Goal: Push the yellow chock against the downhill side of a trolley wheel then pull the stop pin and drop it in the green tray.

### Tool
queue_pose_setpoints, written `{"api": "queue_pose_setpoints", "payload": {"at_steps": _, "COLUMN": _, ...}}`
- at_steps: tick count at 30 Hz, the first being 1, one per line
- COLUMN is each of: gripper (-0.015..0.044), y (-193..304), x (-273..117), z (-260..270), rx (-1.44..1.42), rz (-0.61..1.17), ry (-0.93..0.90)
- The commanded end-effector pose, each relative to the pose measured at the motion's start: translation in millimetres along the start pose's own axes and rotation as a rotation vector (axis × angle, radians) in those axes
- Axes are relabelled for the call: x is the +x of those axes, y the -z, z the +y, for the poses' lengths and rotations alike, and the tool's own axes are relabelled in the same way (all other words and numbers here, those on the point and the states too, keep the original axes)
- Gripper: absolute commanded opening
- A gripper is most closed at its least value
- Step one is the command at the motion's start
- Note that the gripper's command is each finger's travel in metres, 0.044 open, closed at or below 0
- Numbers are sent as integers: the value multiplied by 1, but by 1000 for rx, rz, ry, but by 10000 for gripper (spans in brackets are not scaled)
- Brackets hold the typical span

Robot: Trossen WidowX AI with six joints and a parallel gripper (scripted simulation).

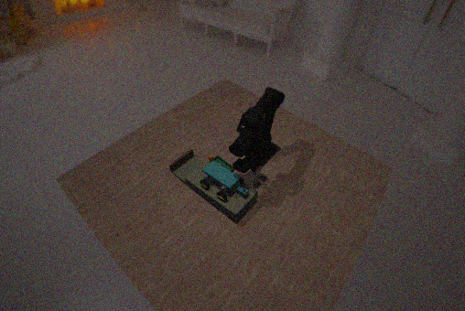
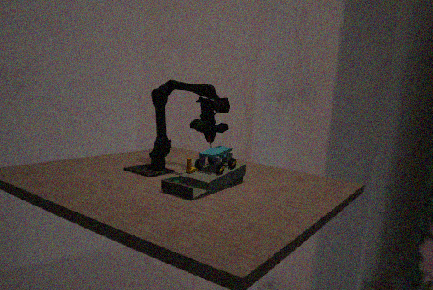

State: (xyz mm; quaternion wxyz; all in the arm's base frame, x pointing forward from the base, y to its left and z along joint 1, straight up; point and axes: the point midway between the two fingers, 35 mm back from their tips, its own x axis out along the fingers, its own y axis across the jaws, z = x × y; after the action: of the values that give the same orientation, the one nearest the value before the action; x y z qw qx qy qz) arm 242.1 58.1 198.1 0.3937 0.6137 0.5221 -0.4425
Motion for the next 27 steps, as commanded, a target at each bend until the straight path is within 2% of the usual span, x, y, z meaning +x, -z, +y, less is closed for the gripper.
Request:
{"api": "queue_pose_setpoints", "payload": {"at_steps": 1, "gripper": 0, "y": -15, "x": -2, "z": -1, "rx": -5, "rz": 5, "ry": -3}}
{"api": "queue_pose_setpoints", "payload": {"at_steps": 27, "gripper": 0, "y": -109, "x": -15, "z": 1, "rx": -5, "rz": -5, "ry": -3}}
